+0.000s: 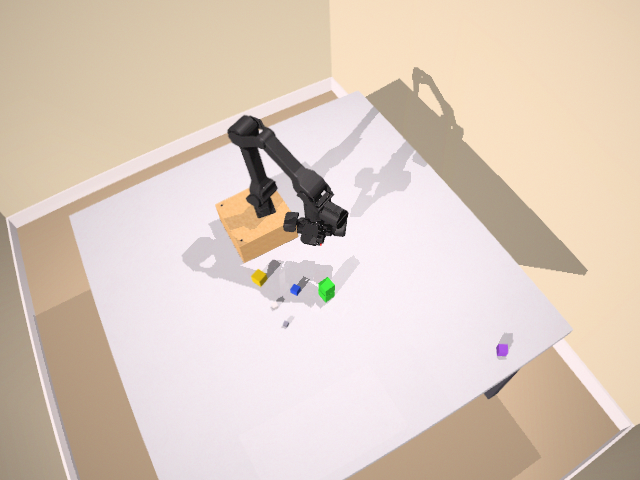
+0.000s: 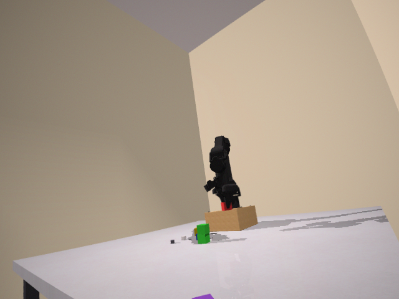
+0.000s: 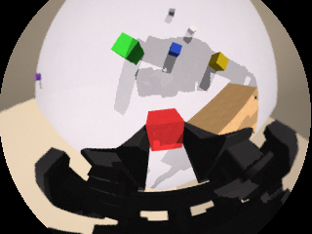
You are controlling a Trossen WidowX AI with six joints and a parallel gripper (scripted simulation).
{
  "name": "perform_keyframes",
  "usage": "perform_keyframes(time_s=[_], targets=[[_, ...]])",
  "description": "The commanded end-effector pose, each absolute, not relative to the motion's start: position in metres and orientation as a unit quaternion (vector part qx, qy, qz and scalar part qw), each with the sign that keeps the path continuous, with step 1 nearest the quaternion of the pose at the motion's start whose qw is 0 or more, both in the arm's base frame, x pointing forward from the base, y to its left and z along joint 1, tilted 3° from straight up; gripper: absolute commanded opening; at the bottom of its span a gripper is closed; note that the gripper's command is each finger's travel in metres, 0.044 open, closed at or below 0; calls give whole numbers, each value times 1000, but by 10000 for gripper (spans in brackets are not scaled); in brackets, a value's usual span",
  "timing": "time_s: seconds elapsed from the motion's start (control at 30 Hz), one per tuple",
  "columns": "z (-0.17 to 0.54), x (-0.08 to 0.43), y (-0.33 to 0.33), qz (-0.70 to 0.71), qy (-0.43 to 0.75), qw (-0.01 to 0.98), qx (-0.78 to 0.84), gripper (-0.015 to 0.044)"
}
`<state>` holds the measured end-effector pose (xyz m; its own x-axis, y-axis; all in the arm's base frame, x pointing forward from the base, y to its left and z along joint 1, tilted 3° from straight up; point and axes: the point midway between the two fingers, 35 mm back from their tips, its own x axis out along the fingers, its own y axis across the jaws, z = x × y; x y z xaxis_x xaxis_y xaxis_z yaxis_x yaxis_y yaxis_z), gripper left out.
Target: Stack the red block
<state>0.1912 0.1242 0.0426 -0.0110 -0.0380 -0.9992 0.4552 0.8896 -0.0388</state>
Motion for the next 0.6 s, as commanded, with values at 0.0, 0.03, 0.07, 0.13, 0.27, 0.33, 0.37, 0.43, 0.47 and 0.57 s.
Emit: perform_keyframes(time_s=[0.0,0.03,0.07,0.13,0.27,0.33,0.37,0.43,0.47,0.57], targets=[[50,191,125,-180,688,686,154,0],[50,191,125,-180,688,686,154,0],[47,191,124,-179,688,687,152,0],[50,191,125,-180,688,686,154,0],[52,203,126,-180,687,687,154,0],[54,213,127,-180,687,687,154,0],[54,218,127,-180,687,687,154,0],[55,227,127,-180,687,687,154,0],[55,232,127,-180,687,687,154,0],[56,247,126,-182,686,687,159,0]])
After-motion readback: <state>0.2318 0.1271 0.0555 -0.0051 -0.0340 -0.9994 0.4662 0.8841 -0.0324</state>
